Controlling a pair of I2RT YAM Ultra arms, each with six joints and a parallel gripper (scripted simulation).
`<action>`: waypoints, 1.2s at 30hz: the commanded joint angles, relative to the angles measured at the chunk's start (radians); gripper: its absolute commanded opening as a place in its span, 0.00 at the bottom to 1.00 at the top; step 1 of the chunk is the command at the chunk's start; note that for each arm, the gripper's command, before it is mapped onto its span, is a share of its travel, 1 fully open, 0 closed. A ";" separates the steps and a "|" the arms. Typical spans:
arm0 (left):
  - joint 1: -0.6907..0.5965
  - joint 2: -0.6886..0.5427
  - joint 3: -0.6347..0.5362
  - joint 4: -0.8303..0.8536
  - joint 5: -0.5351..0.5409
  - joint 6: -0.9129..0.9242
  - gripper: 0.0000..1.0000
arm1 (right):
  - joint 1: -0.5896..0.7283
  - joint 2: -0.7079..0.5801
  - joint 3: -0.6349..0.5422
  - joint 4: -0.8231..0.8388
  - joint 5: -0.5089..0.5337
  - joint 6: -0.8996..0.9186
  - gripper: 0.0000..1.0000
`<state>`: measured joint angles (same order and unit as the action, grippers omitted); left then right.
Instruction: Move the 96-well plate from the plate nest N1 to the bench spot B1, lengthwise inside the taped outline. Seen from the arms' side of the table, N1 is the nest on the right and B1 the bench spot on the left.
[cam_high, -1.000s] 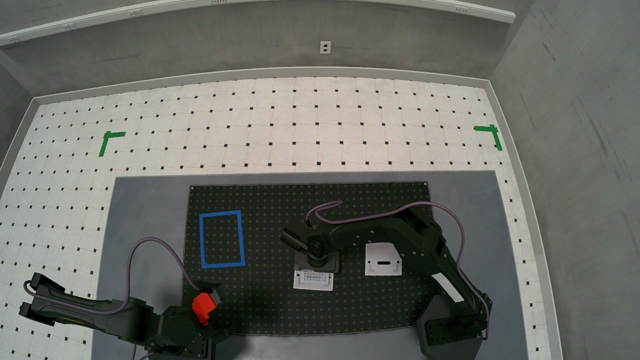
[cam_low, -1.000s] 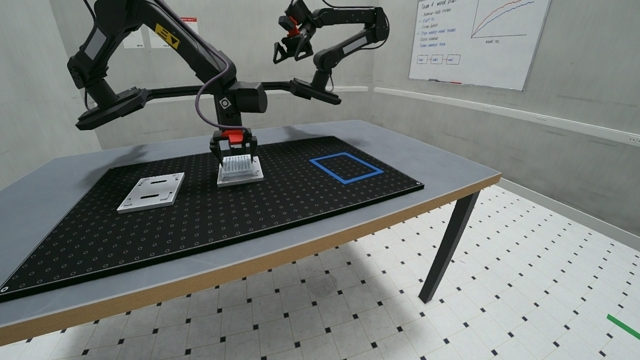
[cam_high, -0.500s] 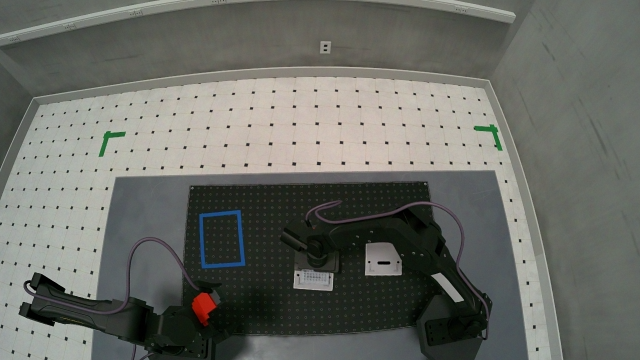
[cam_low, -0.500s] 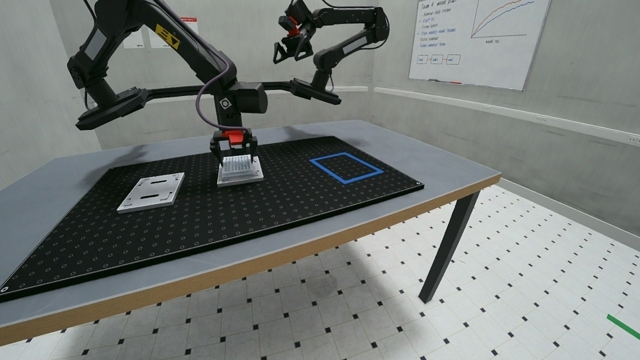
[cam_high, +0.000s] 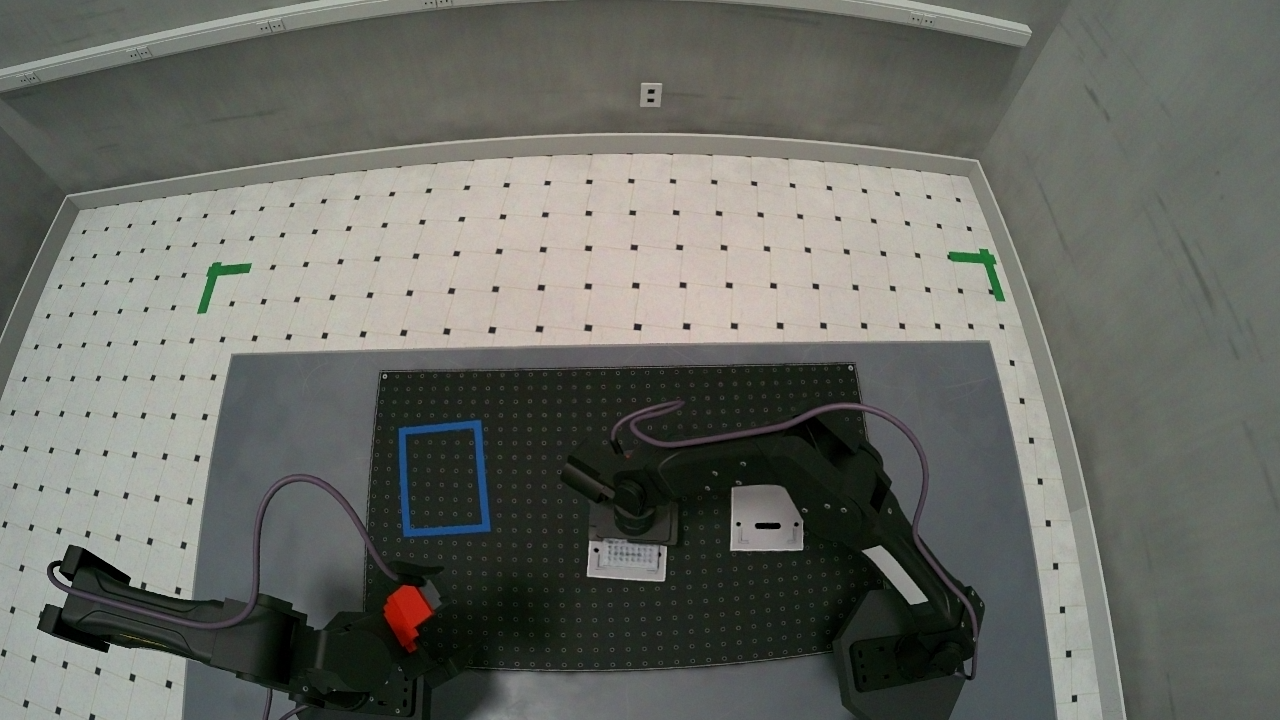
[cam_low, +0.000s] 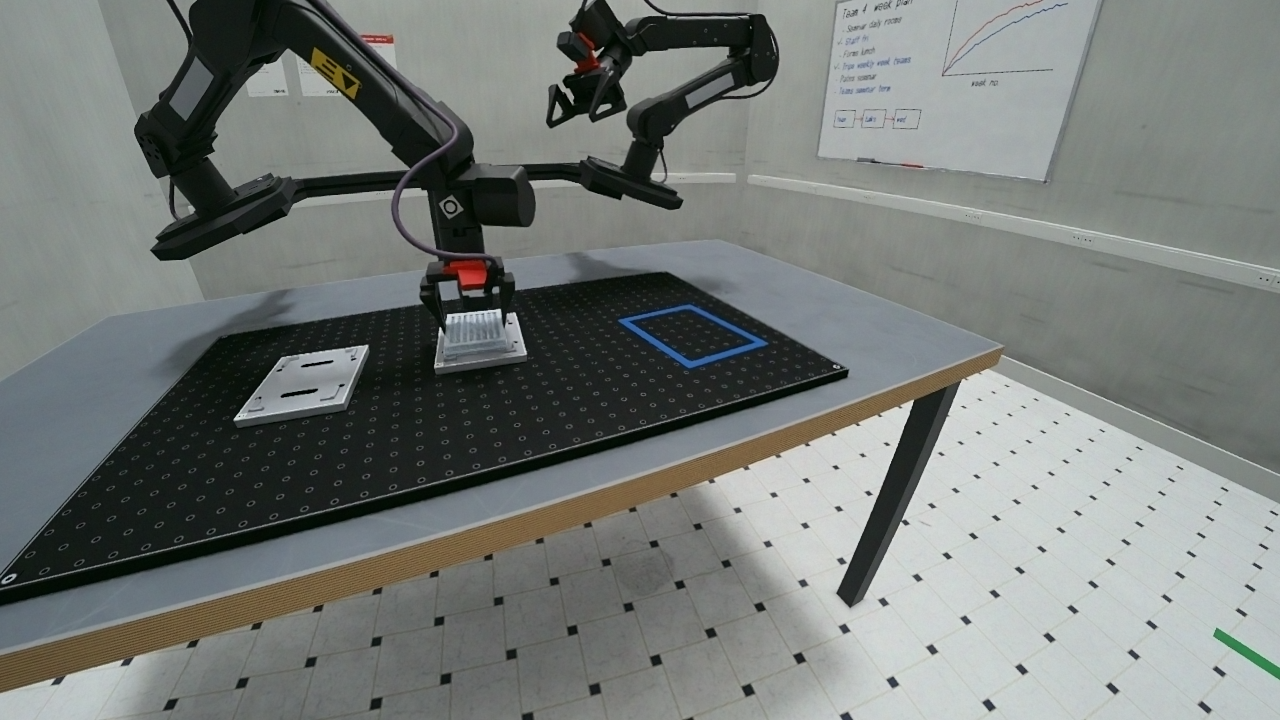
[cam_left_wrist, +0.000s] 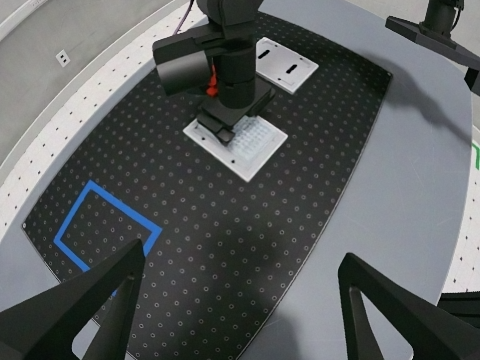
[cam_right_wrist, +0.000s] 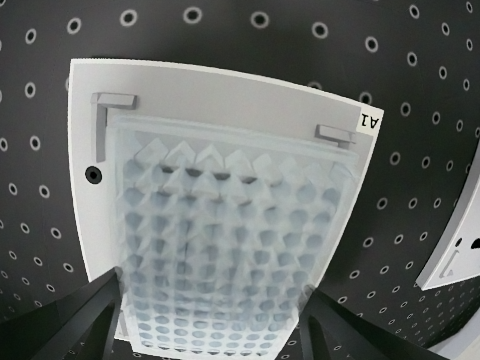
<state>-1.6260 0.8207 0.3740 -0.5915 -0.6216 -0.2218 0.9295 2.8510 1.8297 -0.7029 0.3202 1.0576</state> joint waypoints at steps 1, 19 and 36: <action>-0.009 -0.016 0.033 -0.012 -0.014 -0.006 1.00 | -0.004 0.003 -0.021 0.050 -0.018 -0.009 0.79; -0.009 -0.016 0.033 -0.012 -0.014 -0.006 1.00 | 0.000 -0.011 -0.014 0.039 -0.010 -0.005 0.79; -0.009 -0.016 0.033 -0.012 -0.014 -0.006 1.00 | 0.014 -0.037 -0.008 0.022 -0.025 0.002 0.79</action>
<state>-1.6260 0.8207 0.3740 -0.5915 -0.6216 -0.2218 0.9291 2.8471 1.8263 -0.7017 0.3164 1.0580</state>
